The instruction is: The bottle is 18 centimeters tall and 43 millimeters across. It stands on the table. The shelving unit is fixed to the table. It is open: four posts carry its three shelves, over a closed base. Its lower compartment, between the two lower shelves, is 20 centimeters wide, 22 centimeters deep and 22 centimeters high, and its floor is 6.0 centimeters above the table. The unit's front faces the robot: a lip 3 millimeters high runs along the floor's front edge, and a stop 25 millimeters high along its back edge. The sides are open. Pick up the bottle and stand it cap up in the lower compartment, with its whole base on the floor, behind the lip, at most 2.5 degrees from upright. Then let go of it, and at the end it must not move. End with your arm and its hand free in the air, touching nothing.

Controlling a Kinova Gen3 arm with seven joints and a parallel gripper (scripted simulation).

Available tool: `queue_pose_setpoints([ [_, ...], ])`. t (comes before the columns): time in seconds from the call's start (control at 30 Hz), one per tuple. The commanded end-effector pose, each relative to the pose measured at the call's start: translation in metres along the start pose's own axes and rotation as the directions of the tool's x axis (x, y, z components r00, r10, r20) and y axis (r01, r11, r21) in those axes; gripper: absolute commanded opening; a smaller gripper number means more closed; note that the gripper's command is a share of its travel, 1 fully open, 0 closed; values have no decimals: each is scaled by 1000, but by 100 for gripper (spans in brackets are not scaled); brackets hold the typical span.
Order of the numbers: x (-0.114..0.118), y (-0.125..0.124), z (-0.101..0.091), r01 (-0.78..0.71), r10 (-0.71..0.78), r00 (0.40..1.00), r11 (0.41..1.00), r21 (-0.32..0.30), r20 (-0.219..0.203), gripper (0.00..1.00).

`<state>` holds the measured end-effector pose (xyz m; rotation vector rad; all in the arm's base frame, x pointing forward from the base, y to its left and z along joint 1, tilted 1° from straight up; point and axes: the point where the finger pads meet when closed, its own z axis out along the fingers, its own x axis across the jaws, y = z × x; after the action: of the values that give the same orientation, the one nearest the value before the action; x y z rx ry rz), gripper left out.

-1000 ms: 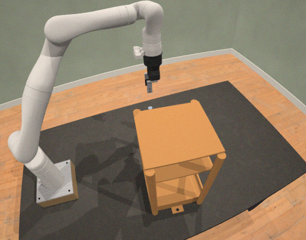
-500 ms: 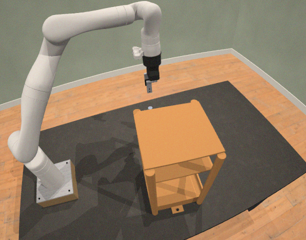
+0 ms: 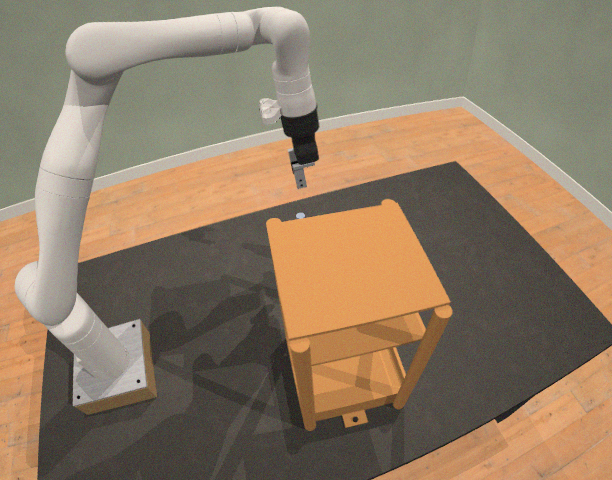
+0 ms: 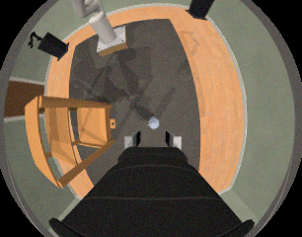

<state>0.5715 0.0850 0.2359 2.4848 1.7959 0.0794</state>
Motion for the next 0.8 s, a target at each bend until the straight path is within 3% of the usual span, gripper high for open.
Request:
queue_pose_setpoints([
  [0.0,2,-2,-5,5,-5,1000,999,-47,-5,100],
  [0.23,3,-2,-1,4,-5,1000,994,-113,-4,100],
  [0.7,0,-1,7,0,-2,1000,935,-354,-4,100],
  [0.77,0,-1,7,0,-2,1000,935,-354,-4,100],
])
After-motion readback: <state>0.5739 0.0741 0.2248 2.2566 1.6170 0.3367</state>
